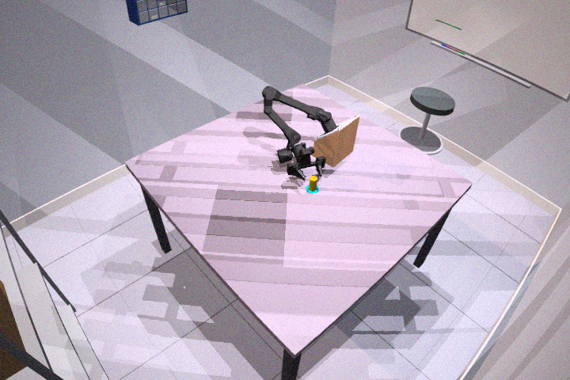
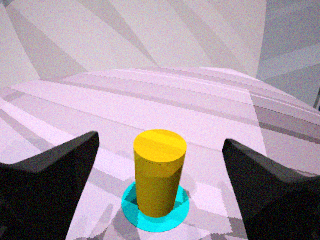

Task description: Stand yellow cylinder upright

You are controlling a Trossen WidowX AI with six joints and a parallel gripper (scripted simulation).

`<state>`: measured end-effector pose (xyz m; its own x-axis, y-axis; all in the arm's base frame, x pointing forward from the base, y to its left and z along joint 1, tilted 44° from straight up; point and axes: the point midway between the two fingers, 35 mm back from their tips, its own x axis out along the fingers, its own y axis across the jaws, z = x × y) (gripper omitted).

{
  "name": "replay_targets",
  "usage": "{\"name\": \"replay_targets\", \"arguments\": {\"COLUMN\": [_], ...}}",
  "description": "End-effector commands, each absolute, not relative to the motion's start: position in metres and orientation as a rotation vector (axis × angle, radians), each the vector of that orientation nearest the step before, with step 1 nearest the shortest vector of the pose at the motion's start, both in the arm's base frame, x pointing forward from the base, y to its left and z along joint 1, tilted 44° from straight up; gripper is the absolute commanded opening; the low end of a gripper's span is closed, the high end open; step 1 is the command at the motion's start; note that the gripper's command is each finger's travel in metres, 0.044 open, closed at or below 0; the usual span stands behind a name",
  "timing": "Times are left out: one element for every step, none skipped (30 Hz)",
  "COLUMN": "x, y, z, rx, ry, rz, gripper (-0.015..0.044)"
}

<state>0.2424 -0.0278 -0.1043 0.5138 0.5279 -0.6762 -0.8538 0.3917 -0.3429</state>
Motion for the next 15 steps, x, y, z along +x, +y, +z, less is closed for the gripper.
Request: {"name": "replay_targets", "arguments": {"x": [0.245, 0.246, 0.246, 0.247, 0.247, 0.247, 0.247, 0.247, 0.247, 0.246, 0.246, 0.245, 0.245, 0.245, 0.245], "y": [-0.016, -0.013, -0.009, -0.005, -0.001, 0.002, 0.006, 0.01, 0.014, 0.018, 0.022, 0.025, 0.027, 0.028, 0.028], "z": [-0.091, -0.087, -0.083, -0.079, -0.076, -0.072, -0.068, -0.065, -0.061, -0.058, -0.054, -0.052, -0.05, -0.05, -0.05], "rx": [-0.744, -0.744, -0.745, -0.745, -0.745, -0.745, -0.744, -0.743, -0.743, -0.741, -0.74, -0.739, -0.738, -0.738, -0.738], "ry": [0.509, 0.509, 0.509, 0.508, 0.507, 0.506, 0.504, 0.502, 0.5, 0.497, 0.495, 0.492, 0.491, 0.49, 0.49], "rz": [0.928, 0.928, 0.928, 0.928, 0.928, 0.928, 0.928, 0.928, 0.927, 0.927, 0.927, 0.926, 0.926, 0.926, 0.926], "gripper": [0.04, 0.04, 0.04, 0.04, 0.04, 0.04, 0.04, 0.04, 0.04, 0.04, 0.04, 0.04, 0.04, 0.04, 0.04]}}
